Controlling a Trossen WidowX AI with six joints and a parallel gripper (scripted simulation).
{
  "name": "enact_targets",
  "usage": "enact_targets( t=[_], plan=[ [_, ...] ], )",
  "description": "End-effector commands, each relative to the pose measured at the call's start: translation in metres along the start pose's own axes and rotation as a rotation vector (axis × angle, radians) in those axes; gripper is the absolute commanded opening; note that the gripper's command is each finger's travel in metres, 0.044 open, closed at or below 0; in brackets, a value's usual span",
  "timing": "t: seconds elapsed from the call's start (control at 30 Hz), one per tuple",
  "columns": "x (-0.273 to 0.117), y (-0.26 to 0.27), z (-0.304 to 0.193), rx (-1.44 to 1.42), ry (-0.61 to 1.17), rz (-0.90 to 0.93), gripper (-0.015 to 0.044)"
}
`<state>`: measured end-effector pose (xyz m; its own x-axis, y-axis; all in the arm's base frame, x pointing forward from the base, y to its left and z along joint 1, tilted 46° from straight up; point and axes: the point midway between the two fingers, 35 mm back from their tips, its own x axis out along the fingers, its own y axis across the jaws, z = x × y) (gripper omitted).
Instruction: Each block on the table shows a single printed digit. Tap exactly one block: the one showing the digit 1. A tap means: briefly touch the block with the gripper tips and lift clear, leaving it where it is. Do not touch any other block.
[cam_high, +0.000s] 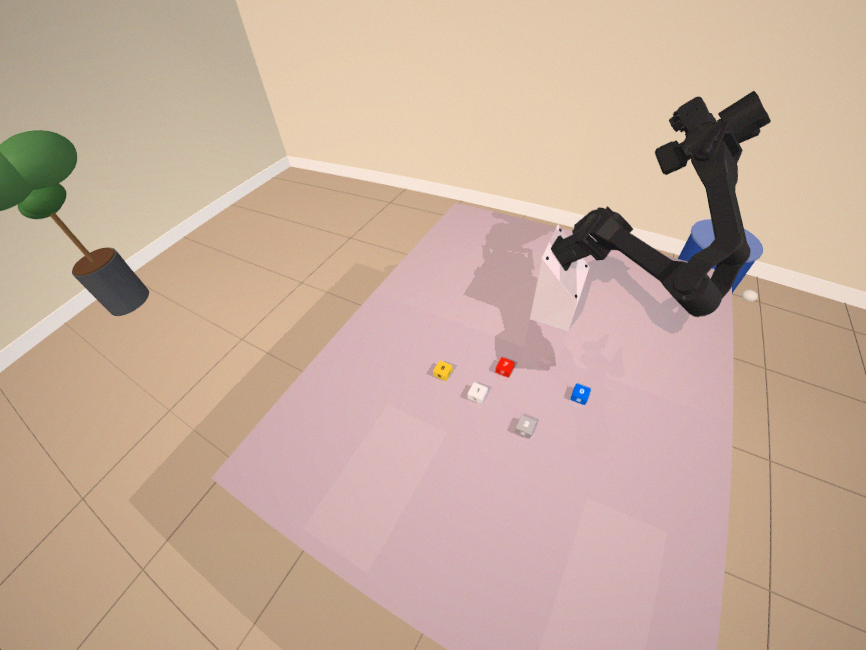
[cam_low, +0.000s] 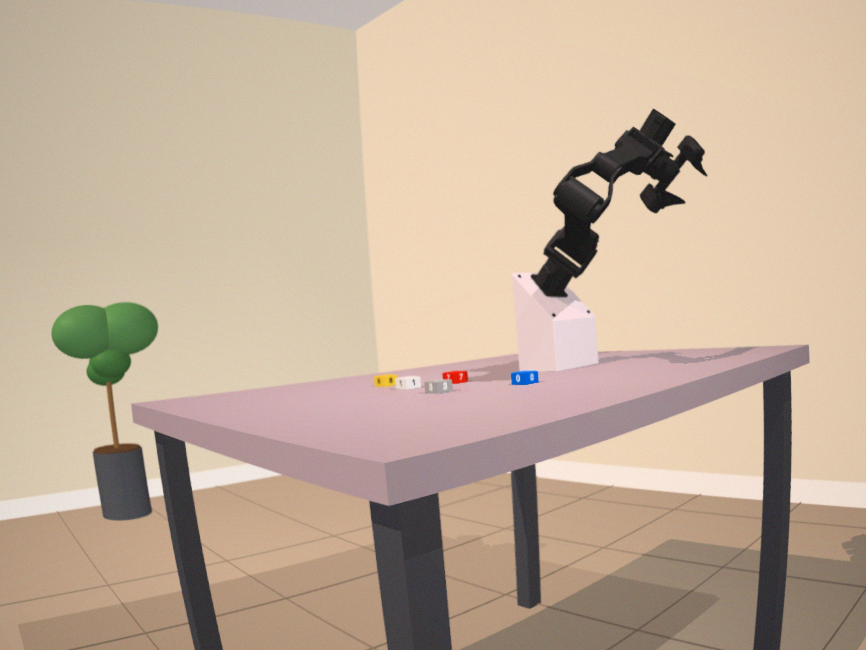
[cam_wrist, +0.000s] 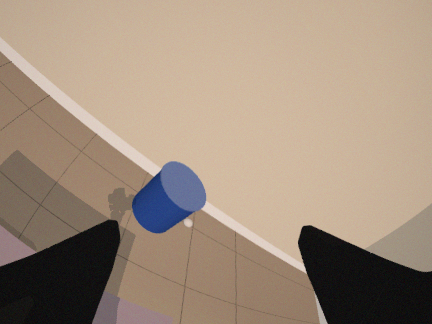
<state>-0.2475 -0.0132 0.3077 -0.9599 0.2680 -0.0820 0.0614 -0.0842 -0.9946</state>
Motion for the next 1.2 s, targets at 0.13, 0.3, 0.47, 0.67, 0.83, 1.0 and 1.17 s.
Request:
enact_targets(
  t=[0.13, 0.3, 0.47, 0.67, 0.83, 1.0, 1.17],
  plan=[
    [-0.004, 0.027, 0.073, -0.08, -0.257, 0.142, 0.04],
    [-0.045, 0.076, 0.166, -0.211, -0.594, 0.35, 0.04],
    [-0.115, 0.129, 0.229, -0.362, -0.873, 0.553, 0.04],
    [-0.217, 0.194, 0.264, -0.571, -1.129, 0.798, 0.04],
    [-0.306, 0.248, 0.26, -0.775, -1.271, 1.0, 0.04],
    [-0.39, 0.298, 0.225, -1.014, -1.343, 1.187, 0.04],
    [-0.459, 0.344, 0.166, -1.281, -1.338, 1.346, 0.04]
  ],
)
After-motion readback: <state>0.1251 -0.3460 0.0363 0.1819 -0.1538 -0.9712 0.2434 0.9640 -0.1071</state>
